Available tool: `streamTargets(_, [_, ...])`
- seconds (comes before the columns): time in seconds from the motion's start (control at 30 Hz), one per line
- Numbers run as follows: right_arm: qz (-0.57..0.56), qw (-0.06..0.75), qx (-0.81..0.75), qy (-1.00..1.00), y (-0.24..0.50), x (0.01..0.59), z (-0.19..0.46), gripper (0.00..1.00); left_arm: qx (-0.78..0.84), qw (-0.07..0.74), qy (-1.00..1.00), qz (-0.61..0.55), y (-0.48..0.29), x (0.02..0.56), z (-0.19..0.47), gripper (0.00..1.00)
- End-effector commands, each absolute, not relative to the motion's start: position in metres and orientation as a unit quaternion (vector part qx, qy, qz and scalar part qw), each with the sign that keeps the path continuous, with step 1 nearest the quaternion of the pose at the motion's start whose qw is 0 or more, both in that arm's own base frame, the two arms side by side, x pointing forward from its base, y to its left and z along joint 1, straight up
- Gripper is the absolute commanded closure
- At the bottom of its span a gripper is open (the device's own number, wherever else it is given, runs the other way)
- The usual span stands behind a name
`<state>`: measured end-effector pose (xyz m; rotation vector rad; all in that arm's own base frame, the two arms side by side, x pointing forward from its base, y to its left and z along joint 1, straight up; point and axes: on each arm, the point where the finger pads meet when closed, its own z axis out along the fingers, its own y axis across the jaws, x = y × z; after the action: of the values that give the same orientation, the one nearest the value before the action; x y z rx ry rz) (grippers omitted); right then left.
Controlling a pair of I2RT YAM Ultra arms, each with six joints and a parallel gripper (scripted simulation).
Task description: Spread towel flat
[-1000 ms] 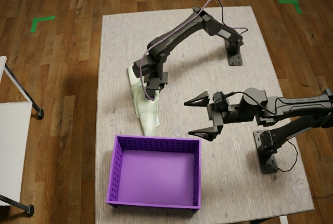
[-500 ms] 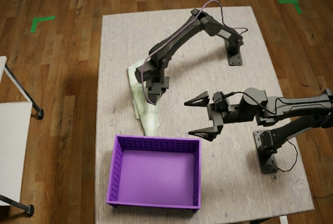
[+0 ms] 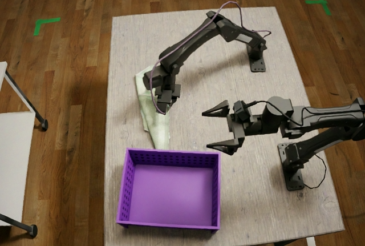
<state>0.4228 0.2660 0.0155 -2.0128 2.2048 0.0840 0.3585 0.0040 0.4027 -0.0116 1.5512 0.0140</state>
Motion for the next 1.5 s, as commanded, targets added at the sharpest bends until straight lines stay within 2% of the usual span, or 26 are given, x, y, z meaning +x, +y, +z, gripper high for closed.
streamTargets(0.0, [0.022,0.078,-0.674,0.735,0.264,0.431,0.009,0.66,-0.006,0.718,0.696,0.007,0.004,0.358,0.407,0.0])
streamTargets(0.2, [0.024,0.071,-0.674,0.735,0.264,0.426,0.005,0.66,-0.006,0.718,0.696,0.007,0.004,0.358,0.407,0.0])
streamTargets(0.23, [0.024,0.071,-0.674,0.735,0.264,0.426,0.005,0.76,-0.006,0.718,0.696,0.007,0.004,0.358,0.407,0.0])
streamTargets(0.3, [0.033,0.065,-0.674,0.735,0.264,0.422,0.005,0.76,-0.006,0.718,0.696,0.007,0.004,0.358,0.407,0.0])
streamTargets(0.33, [0.032,0.073,-0.675,0.734,0.269,0.427,0.009,0.85,-0.006,0.718,0.696,0.007,0.004,0.358,0.407,0.0])
streamTargets(0.4, [0.032,0.072,-0.674,0.734,0.269,0.427,0.009,0.85,-0.006,0.718,0.696,0.007,0.004,0.358,0.407,0.0])
streamTargets(0.43, [0.035,0.077,-0.672,0.736,0.266,0.433,0.009,0.95,-0.006,0.718,0.696,0.007,0.004,0.358,0.407,0.0])
streamTargets(0.57, [0.036,0.073,-0.676,0.733,0.269,0.429,0.007,0.95,-0.006,0.718,0.696,0.007,0.004,0.358,0.407,0.0])
streamTargets(0.6, [0.039,0.081,-0.673,0.735,0.268,0.436,0.009,1.0,-0.006,0.718,0.696,0.007,0.004,0.358,0.407,0.0])
streamTargets(0.77, [0.039,0.085,-0.675,0.732,0.272,0.436,0.006,1.0,-0.006,0.718,0.696,0.007,0.004,0.358,0.407,0.0])
streamTargets(0.8, [0.042,0.052,-0.674,0.736,0.271,0.415,-0.001,1.0,-0.006,0.718,0.696,0.007,0.004,0.358,0.407,0.0])
streamTargets(1.13, [0.042,0.069,-0.674,0.735,0.282,0.422,0.013,1.0,-0.006,0.718,0.696,0.007,0.004,0.358,0.407,0.0])
streamTargets(1.17, [0.046,0.068,-0.673,0.735,0.286,0.42,0.037,1.0,-0.006,0.718,0.696,0.007,0.004,0.358,0.407,0.0])
streamTargets(1.47, [0.045,0.071,-0.669,0.739,0.28,0.425,0.039,1.0,-0.006,0.718,0.696,0.007,0.004,0.358,0.407,0.0])
